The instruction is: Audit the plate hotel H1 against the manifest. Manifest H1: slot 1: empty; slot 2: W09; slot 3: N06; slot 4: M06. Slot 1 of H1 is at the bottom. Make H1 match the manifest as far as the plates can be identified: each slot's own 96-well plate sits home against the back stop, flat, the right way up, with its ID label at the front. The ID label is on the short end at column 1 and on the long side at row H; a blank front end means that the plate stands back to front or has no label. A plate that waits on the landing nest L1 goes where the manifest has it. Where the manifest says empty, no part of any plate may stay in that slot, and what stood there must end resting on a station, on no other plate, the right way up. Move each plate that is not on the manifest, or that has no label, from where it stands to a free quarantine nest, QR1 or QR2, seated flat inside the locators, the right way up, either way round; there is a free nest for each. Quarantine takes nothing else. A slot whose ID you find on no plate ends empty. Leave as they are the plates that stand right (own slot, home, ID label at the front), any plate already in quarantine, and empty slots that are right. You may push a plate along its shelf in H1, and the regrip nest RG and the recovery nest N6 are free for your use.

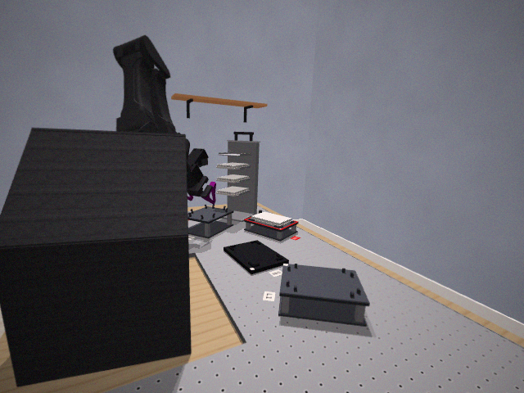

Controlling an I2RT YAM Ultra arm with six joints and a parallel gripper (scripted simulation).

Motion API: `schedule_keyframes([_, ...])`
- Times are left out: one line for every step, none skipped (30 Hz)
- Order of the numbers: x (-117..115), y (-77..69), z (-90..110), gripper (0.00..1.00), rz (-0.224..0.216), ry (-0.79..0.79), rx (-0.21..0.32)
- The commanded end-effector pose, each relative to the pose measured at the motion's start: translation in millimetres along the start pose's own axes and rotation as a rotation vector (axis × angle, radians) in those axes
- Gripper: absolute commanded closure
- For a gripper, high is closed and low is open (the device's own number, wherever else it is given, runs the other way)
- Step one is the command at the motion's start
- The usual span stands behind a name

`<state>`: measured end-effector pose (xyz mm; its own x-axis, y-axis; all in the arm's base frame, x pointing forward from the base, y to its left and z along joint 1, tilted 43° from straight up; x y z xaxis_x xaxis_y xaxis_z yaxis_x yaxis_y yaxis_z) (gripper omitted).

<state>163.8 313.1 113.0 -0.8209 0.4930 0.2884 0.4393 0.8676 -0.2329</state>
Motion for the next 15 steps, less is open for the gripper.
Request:
schedule_keyframes([5.5, 13.6, -19.0, 0.0, -0.006, 0.006, -0.102])
schedule_keyframes([5.9, 16.2, -16.7, 0.0, -0.006, 0.006, -0.102])
schedule_keyframes([5.9, 16.2, -16.7, 0.0, -0.006, 0.005, -0.102])
schedule_keyframes([4.5, 16.2, -17.1, 0.0, -0.003, 0.004, -0.103])
schedule_keyframes([1.7, 16.1, -18.0, 0.0, 0.005, 0.005, -0.105])
schedule_keyframes([1.5, 16.1, -18.0, 0.0, 0.005, 0.005, -0.106])
schedule_keyframes([1.5, 16.1, -18.0, 0.0, 0.005, 0.005, -0.106])
schedule_keyframes([1.5, 16.1, -18.0, 0.0, 0.005, 0.005, -0.106])
schedule_keyframes([1.5, 16.1, -18.0, 0.0, 0.005, 0.005, -0.106])
schedule_keyframes([1.5, 16.1, -18.1, 0.0, 0.006, 0.005, -0.106])
schedule_keyframes([1.5, 16.1, -18.1, 0.0, 0.006, 0.005, -0.106])
schedule_keyframes([1.5, 16.1, -18.1, 0.0, 0.006, 0.005, -0.106])
schedule_keyframes([-1.3, 16.9, -19.9, 0.0, 0.012, 0.006, -0.108])
schedule_keyframes([-1.7, 17.8, -20.9, 0.0, 0.013, 0.005, -0.108])
schedule_keyframes([-1.8, 18.6, -22.0, 0.0, 0.013, 0.004, -0.108])
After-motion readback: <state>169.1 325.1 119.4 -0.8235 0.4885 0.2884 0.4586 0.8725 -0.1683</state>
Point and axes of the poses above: the point where the finger pads meet when closed, its own y axis out along the fingers, its own x axis across the jaws, z = x × y, the point moved 1 cm from there along -y, back along the fingers, and after that the axes turned 10 degrees about -y, right-handed, at the moved point
